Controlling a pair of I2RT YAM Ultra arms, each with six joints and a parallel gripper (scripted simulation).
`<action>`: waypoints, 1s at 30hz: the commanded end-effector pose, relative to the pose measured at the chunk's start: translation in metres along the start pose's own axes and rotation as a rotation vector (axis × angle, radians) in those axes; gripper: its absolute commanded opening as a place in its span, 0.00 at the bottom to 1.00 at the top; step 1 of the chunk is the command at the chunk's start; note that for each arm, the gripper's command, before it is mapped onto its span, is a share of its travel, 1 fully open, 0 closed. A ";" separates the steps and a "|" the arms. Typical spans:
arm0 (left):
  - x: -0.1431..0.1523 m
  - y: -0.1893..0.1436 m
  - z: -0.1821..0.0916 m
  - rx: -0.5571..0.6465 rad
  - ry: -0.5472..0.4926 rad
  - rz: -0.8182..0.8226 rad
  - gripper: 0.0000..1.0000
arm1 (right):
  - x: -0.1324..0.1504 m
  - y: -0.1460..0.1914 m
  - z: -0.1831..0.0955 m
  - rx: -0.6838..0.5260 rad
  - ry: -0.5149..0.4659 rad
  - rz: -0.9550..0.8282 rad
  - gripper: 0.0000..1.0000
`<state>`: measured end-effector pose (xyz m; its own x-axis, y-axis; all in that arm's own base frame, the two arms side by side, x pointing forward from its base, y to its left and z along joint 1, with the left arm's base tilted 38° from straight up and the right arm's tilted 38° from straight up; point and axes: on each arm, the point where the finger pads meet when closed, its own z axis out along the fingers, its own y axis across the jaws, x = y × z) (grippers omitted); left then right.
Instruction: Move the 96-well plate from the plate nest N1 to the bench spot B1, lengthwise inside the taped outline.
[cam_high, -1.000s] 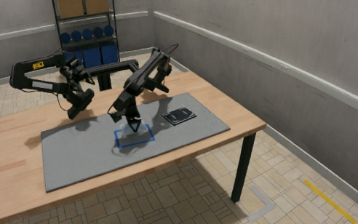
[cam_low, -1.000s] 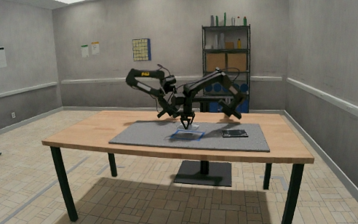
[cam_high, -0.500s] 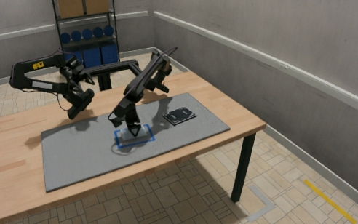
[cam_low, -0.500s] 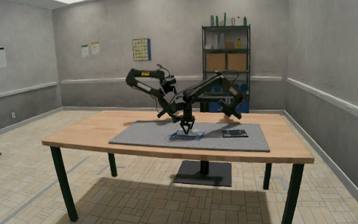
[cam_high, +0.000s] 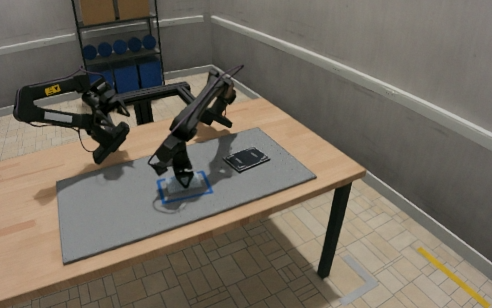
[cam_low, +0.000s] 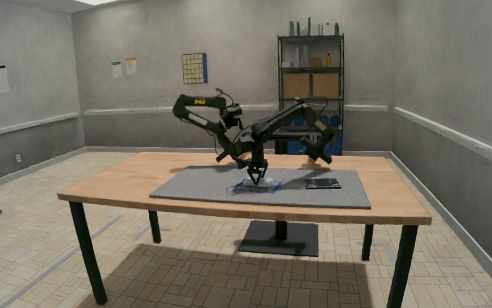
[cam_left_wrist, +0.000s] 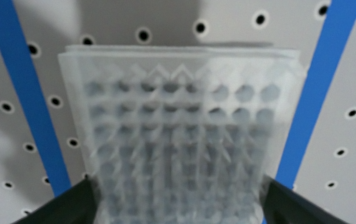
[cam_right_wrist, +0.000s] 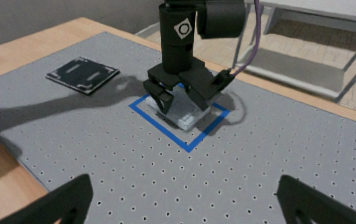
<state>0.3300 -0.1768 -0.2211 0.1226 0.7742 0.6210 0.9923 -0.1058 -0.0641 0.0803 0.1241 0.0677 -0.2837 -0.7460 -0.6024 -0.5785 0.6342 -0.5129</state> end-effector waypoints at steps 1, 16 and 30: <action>-0.004 0.013 -0.018 -0.048 -0.024 0.005 0.79 | -0.005 0.001 -0.003 -0.001 -0.009 -0.001 1.00; -0.004 0.014 -0.019 -0.048 -0.031 -0.007 0.79 | -0.005 0.001 -0.003 -0.001 -0.009 -0.001 1.00; -0.002 0.006 0.011 -0.030 -0.010 0.006 0.79 | -0.005 0.001 -0.003 -0.001 -0.009 -0.001 1.00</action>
<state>0.3348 -0.1756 -0.2258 0.1198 0.7815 0.6123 0.9923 -0.1142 -0.0485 0.0803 0.1241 0.0676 -0.2842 -0.7462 -0.6020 -0.5786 0.6342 -0.5128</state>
